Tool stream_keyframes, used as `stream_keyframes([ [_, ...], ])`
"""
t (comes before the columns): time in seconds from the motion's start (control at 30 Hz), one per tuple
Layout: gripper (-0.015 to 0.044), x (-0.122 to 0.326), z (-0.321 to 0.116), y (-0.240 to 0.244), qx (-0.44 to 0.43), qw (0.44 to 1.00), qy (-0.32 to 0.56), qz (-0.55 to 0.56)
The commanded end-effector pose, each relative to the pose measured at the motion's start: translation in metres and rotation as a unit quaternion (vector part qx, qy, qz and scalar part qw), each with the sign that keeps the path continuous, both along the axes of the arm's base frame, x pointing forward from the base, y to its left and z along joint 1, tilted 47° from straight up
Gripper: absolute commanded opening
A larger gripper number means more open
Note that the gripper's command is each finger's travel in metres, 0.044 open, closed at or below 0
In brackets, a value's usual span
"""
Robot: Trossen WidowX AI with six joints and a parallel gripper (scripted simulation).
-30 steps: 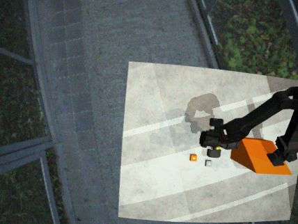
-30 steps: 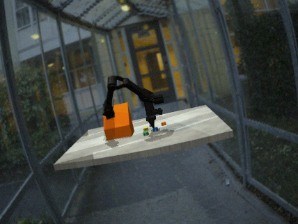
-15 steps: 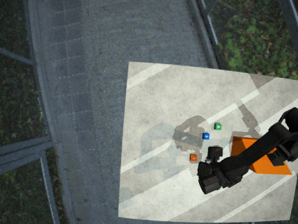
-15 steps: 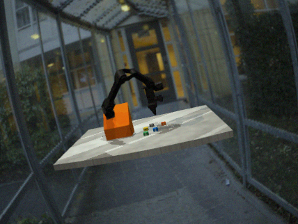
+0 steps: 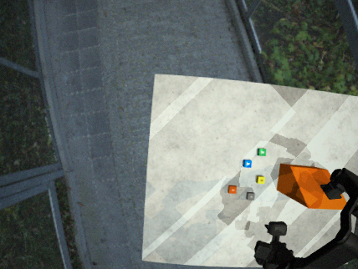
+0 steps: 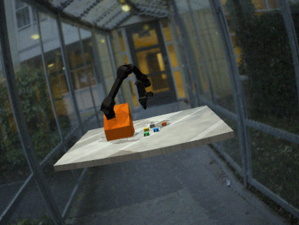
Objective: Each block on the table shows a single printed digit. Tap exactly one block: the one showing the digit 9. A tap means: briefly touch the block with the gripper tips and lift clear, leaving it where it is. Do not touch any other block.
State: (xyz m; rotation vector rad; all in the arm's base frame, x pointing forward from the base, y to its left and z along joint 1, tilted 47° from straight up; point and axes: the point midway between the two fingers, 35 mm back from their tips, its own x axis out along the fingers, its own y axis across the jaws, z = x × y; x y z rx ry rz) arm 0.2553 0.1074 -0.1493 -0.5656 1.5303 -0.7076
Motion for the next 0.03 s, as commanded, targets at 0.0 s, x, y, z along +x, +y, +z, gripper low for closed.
stream_keyframes([
  [0.0, 0.0400, 0.0009, -0.0009, 0.0013, 0.001, 1.000, -0.004, -0.009],
])
